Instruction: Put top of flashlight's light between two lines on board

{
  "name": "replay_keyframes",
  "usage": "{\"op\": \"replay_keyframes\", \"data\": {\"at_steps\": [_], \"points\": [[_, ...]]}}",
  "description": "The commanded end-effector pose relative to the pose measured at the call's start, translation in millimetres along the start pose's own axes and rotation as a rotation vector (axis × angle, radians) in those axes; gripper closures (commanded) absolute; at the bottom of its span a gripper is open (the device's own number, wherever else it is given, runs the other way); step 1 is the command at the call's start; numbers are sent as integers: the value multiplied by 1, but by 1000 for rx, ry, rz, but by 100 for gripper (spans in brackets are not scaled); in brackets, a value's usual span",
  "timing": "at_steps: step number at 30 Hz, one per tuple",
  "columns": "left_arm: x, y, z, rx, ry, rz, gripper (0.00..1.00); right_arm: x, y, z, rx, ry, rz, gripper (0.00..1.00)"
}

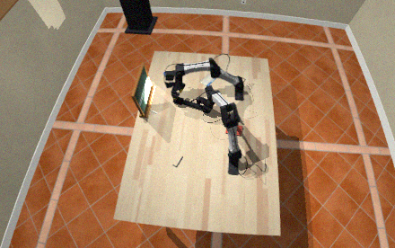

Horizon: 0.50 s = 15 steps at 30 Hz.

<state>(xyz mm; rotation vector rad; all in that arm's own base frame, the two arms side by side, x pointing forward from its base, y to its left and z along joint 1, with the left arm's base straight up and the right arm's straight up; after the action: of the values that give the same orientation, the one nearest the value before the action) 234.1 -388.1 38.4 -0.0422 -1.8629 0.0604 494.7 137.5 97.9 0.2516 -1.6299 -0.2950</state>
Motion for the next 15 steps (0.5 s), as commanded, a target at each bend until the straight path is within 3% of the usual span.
{"op": "replay_keyframes", "data": {"at_steps": [1,4,12,15], "points": [[16,-6,-3,-21,-28,40,70,14,5,-7,24,-61,-54,0],[16,-6,-3,-21,-28,40,70,11,12,-5,53,-79,-108,0],[16,-6,-3,-21,-28,40,70,8,-6,-1,-2,-54,-43,0],[16,-6,-3,-21,-28,40,70,-13,-1,3,6,-21,-39,0]]}}
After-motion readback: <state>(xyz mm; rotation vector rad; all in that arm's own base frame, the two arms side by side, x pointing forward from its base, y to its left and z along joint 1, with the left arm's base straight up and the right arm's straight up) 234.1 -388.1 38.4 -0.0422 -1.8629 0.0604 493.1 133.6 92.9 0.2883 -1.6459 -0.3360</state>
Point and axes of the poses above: on each arm, the point where the finger pads meet when closed, its own x axis back along the fingers, its own y axis across the jaws, z = x × y, the point moved 2 cm from there along x, back along the fingers, and after that the axes turned 12 degrees about x, right-handed, at the moved point
